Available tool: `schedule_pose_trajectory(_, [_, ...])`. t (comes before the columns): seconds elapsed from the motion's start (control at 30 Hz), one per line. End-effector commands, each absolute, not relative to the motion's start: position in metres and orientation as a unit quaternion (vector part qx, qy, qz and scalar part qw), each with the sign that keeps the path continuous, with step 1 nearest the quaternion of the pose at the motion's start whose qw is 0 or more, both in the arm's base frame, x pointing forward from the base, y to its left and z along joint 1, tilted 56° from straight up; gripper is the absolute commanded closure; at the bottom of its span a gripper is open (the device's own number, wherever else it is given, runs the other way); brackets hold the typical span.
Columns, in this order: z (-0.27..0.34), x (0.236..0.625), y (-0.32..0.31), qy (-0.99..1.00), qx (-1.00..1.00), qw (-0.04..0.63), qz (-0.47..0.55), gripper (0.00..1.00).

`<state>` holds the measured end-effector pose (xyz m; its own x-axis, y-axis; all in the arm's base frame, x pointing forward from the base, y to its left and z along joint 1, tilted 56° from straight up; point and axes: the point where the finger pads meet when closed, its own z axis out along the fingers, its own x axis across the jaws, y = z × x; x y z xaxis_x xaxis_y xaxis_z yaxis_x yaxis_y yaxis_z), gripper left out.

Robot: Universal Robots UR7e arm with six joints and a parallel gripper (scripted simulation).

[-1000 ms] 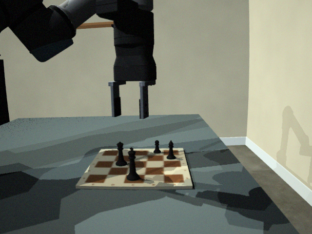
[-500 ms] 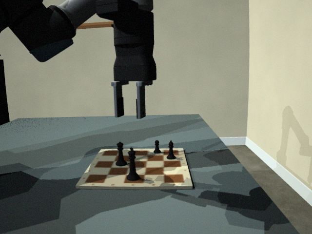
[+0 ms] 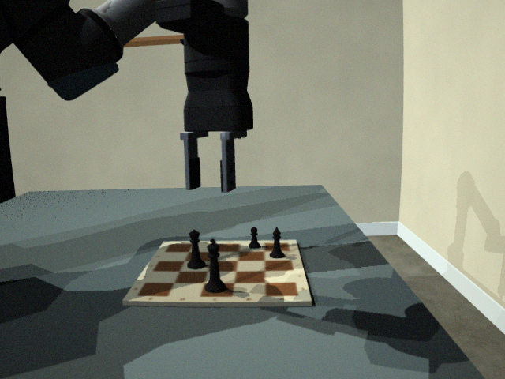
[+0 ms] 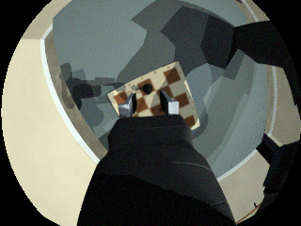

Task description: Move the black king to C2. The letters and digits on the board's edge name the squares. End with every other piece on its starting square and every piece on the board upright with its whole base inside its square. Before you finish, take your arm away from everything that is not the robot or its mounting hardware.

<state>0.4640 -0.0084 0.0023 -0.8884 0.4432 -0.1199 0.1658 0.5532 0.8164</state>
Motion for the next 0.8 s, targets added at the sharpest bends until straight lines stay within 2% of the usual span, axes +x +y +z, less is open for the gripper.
schedule_pose_trajectory(0.0, [0.0024,0.4641,-0.0088,0.867,0.176,0.158,0.439,0.21])
schedule_pose_trajectory(0.77, [-0.0025,0.4678,-0.0028,0.867,0.176,0.158,0.439,0.21])
